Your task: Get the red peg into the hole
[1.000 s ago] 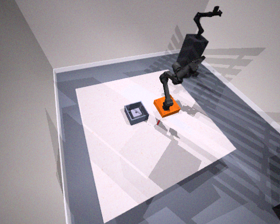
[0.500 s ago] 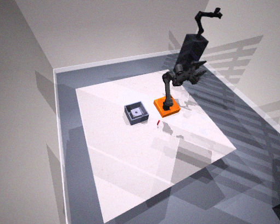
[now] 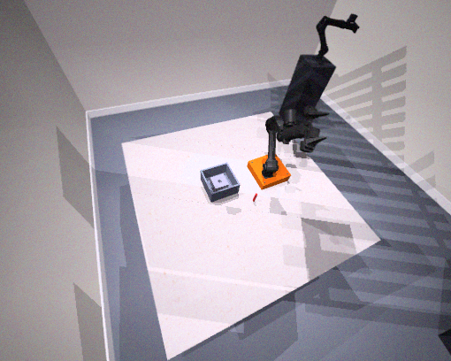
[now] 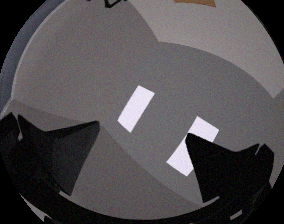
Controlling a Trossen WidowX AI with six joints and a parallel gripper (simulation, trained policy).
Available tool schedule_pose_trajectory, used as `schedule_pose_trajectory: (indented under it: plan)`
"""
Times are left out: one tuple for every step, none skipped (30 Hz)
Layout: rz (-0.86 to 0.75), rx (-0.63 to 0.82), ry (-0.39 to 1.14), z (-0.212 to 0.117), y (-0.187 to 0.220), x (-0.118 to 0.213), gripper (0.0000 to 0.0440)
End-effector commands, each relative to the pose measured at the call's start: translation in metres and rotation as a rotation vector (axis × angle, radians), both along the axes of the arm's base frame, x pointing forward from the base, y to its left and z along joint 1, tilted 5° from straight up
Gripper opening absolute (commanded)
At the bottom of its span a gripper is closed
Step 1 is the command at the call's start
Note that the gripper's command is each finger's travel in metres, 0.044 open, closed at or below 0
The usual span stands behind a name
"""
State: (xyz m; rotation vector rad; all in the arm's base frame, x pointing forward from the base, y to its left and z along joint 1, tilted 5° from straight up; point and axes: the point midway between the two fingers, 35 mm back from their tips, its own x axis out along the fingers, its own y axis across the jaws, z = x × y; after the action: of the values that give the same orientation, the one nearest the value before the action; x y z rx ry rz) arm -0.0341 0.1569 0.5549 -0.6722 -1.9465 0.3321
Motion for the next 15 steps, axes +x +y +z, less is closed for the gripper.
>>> schedule_pose_trajectory:
  plan:
    - [0.021,-0.097,0.110,-0.011,0.016,0.015,0.0440]
    - [0.027,-0.119,0.137,-0.013,0.019,0.018,0.0440]
    - [0.033,-0.140,0.164,-0.016,0.022,0.021,0.0440]
    - [0.038,-0.161,0.191,-0.019,0.025,0.025,0.0440]
    - [0.043,-0.181,0.219,-0.021,0.028,0.028,0.0440]
    - [0.048,-0.201,0.247,-0.024,0.031,0.032,0.0440]
    - [0.053,-0.220,0.276,-0.027,0.034,0.035,0.0440]
    - [0.058,-0.239,0.305,-0.030,0.037,0.039,0.0440]
    - [0.062,-0.258,0.334,-0.033,0.040,0.042,0.0440]
    - [0.067,-0.276,0.363,-0.036,0.043,0.046,0.0440]
    - [0.071,-0.293,0.393,-0.039,0.045,0.049,0.0440]
    - [0.075,-0.310,0.424,-0.042,0.048,0.053,0.0440]
    - [0.079,-0.327,0.454,-0.046,0.050,0.057,0.0440]
    - [0.082,-0.343,0.485,-0.049,0.053,0.060,0.0440]
    - [0.086,-0.358,0.516,-0.052,0.055,0.064,0.0440]
